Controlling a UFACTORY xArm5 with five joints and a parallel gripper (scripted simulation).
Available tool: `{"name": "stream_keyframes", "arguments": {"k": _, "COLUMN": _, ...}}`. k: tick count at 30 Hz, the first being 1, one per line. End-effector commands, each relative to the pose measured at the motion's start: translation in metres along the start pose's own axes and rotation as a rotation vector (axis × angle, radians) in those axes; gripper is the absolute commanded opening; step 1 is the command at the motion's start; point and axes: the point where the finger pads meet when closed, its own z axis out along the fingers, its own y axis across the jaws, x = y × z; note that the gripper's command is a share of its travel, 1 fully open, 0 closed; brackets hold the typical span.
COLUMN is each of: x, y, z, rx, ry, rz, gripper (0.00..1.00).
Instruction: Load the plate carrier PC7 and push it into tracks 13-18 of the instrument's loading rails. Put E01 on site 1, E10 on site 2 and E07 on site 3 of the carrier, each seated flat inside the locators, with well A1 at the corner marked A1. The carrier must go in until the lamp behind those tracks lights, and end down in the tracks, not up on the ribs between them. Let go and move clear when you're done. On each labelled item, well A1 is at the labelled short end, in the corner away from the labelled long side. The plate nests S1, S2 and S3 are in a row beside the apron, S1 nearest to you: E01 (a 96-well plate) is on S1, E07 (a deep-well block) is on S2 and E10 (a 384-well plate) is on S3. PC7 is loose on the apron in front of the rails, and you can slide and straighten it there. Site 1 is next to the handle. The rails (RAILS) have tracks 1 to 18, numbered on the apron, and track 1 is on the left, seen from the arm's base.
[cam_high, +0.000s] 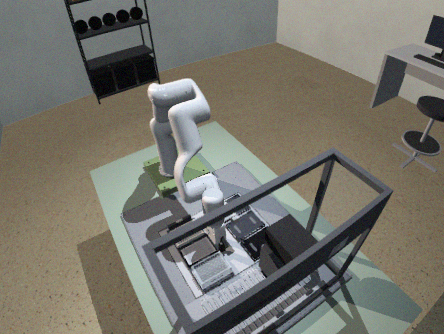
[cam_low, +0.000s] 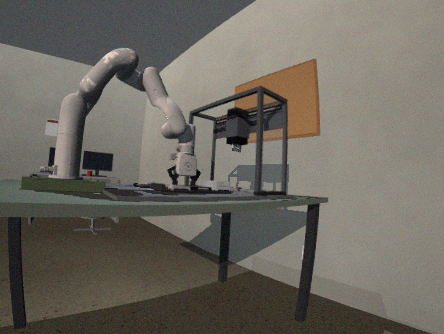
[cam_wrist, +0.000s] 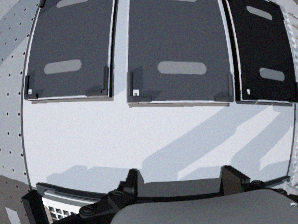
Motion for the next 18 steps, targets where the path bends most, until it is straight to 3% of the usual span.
{"name": "stream_keyframes", "arguments": {"k": 1, "x": -0.0024, "y": 0.0015, "z": -0.0014, "rx": -0.005, "ry": 0.020, "rz": 0.000, "gripper": 1.00}}
{"name": "stream_keyframes", "arguments": {"k": 18, "x": -0.0099, "y": 0.0015, "z": -0.0013, "rx": -0.005, "ry": 0.020, "rz": 0.000, "gripper": 1.00}}
